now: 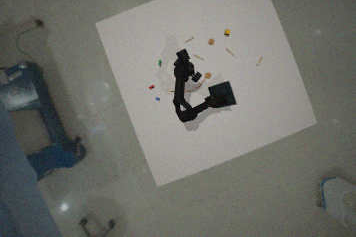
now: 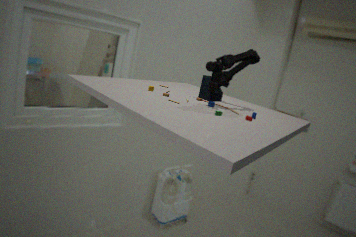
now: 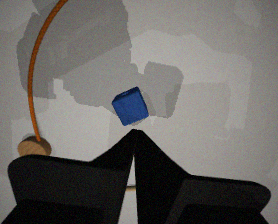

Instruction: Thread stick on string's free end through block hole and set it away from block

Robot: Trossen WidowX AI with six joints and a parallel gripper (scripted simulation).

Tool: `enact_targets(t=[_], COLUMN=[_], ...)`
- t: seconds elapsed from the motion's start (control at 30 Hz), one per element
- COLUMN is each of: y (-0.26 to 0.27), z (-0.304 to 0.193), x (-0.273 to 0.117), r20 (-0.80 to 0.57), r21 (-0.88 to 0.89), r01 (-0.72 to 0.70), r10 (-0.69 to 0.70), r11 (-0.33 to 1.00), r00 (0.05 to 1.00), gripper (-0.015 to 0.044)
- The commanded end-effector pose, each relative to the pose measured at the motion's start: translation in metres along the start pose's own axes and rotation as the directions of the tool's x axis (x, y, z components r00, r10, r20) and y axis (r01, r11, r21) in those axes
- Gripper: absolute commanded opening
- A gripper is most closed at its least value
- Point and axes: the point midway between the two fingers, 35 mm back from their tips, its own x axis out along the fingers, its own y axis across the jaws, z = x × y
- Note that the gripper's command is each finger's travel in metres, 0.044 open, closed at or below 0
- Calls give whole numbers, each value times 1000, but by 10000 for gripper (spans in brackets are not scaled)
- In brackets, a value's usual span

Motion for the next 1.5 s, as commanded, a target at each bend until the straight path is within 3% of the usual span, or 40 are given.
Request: enact_targets(t=[0.0,0.07,0.37,0.4,0.43,0.73,1.17,1.27,1.47], y=[0,0,0,0,0,0,0,-1,4], z=[0,0,0,0,0,0,0,13,69], x=[0,0,0,0,0,0,0,1,4], r20=[0,0,0,0,0,0,0,-5,-15], r21=[0,0,0,0,0,0,0,84,422], r01=[0,0,0,0,0,0,0,-6,-9], r10=[0,0,0,0,0,0,0,6,17], r11=[1000,1000,1000,1000,1000,1000,1000,996,907], r00=[1000,1000,1000,1000,1000,1000,1000,1000,1000], gripper=[0,0,236,239,239,3,0,79,236])
